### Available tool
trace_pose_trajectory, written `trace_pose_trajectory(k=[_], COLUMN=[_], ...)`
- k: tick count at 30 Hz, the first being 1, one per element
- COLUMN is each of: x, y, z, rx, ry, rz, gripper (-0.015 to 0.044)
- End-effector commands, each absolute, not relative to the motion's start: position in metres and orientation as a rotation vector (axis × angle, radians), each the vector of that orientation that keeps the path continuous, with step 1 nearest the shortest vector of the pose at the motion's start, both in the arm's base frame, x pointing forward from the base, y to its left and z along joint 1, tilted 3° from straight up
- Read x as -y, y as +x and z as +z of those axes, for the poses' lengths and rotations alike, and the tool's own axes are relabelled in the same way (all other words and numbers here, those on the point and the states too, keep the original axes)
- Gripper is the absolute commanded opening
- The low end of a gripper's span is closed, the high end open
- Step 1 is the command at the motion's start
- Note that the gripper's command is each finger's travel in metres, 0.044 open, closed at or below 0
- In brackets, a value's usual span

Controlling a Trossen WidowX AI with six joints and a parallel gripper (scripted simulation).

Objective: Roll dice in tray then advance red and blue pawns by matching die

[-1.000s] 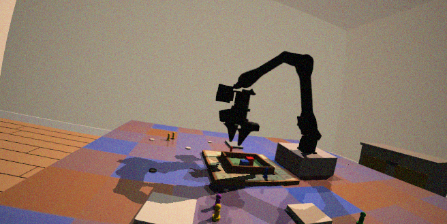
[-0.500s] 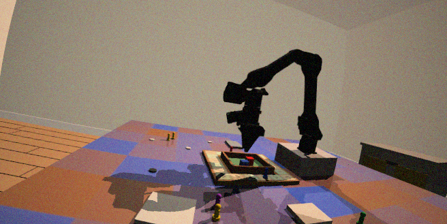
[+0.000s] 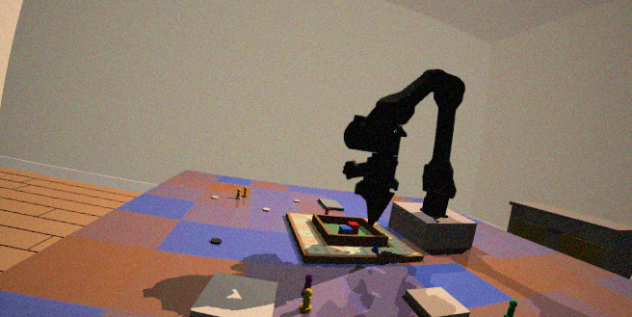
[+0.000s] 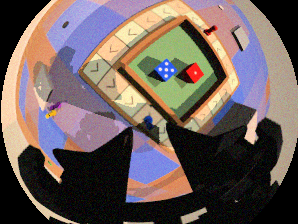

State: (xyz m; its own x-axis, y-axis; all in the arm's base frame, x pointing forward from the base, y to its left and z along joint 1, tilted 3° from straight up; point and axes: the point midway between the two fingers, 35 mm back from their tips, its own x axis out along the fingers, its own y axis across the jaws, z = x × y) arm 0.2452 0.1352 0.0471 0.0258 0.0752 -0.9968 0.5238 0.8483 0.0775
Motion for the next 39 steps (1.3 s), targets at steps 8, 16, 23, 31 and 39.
trace_pose_trajectory(k=[8,16,23,31,39], x=[-0.144,-0.145,-0.146,-0.146,-0.147], y=[0.23,0.23,0.231,0.232,0.231], z=[0.047,0.033,0.023,0.01,-0.003], rx=[-1.506,-1.506,-1.506,-1.506,-1.507], ry=[0.569,0.569,0.569,0.569,0.569], rz=[-0.449,-0.449,-0.449,-0.449,-0.449], gripper=[0.02,0.02,0.02,0.02,0.02])
